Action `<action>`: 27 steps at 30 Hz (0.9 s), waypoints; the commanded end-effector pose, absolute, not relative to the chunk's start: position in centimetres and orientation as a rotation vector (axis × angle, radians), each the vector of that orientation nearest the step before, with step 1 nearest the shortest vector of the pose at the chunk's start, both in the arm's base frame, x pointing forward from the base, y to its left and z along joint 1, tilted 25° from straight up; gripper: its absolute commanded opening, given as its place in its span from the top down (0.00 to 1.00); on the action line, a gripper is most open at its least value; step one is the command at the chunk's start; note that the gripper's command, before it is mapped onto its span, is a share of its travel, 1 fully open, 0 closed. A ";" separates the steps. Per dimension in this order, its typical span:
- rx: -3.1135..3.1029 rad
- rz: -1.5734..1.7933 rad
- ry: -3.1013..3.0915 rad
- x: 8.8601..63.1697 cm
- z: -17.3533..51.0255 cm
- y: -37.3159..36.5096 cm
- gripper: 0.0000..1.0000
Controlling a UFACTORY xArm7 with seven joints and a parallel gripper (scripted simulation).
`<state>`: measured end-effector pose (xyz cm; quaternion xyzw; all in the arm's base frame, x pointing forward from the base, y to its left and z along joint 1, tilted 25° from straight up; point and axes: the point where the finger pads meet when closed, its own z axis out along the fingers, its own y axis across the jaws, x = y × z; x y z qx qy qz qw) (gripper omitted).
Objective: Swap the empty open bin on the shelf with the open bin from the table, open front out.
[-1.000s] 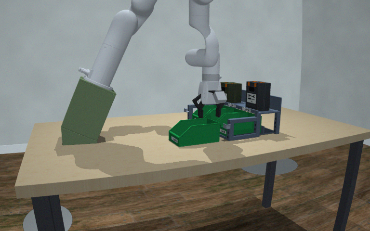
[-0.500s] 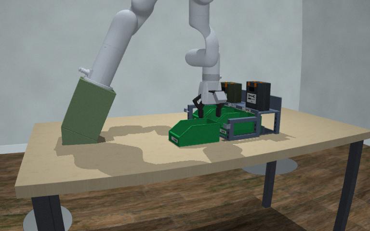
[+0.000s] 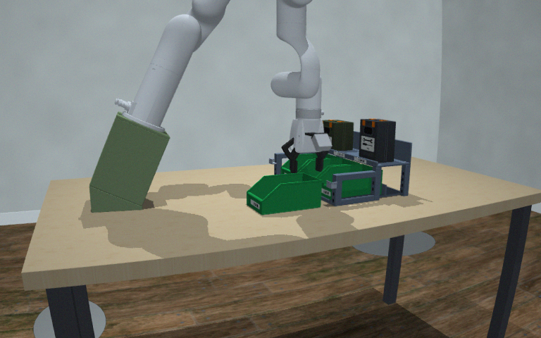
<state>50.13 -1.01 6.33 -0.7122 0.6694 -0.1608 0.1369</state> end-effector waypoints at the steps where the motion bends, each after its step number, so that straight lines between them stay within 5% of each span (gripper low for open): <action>1: -2.060 -0.469 1.936 50.2 6.4 -1.0 0.05; 27: -2.060 -0.469 1.936 50.8 5.1 -1.1 0.05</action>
